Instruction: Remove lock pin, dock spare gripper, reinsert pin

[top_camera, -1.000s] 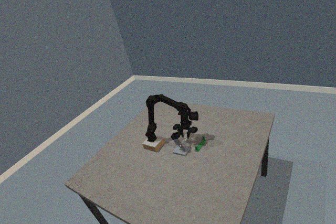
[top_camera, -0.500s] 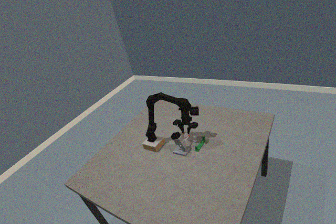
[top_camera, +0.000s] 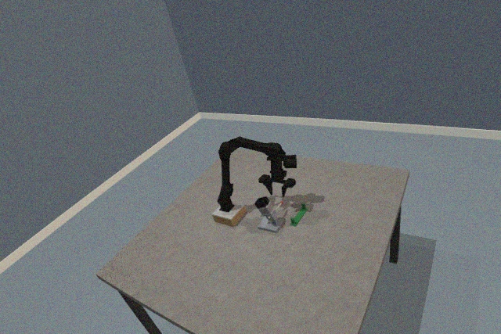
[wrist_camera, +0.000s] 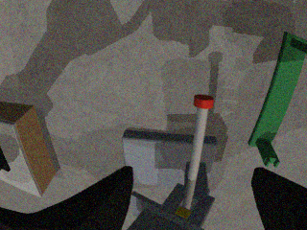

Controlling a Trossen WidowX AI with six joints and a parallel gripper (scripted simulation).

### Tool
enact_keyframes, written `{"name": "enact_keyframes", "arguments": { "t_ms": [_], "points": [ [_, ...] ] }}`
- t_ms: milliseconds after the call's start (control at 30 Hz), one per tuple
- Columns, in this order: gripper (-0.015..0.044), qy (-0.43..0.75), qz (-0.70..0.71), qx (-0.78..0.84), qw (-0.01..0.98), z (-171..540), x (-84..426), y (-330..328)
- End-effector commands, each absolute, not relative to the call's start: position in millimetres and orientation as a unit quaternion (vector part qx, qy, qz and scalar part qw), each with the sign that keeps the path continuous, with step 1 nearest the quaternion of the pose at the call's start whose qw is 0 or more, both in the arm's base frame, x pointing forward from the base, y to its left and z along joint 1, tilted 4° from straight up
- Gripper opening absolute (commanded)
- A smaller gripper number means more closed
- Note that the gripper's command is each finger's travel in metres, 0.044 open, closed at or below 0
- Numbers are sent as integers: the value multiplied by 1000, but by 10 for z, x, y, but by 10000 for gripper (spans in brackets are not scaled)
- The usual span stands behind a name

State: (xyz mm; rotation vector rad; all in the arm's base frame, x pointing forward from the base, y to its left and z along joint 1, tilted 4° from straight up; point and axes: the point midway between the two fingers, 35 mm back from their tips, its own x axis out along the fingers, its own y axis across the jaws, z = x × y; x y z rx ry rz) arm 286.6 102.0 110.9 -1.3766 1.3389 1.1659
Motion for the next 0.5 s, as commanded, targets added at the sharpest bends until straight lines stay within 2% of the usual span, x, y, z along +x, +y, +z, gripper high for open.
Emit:
{"name": "enact_keyframes", "arguments": {
  "t_ms": [0, 67, 467],
  "points": [
    [410, 536, 469, -553, 432, 1104, 2866, 1021],
    [440, 536, 469, -553, 432, 1104, 2866, 1021],
    [440, 536, 469, -553, 432, 1104, 2866, 1021]
  ]
}}
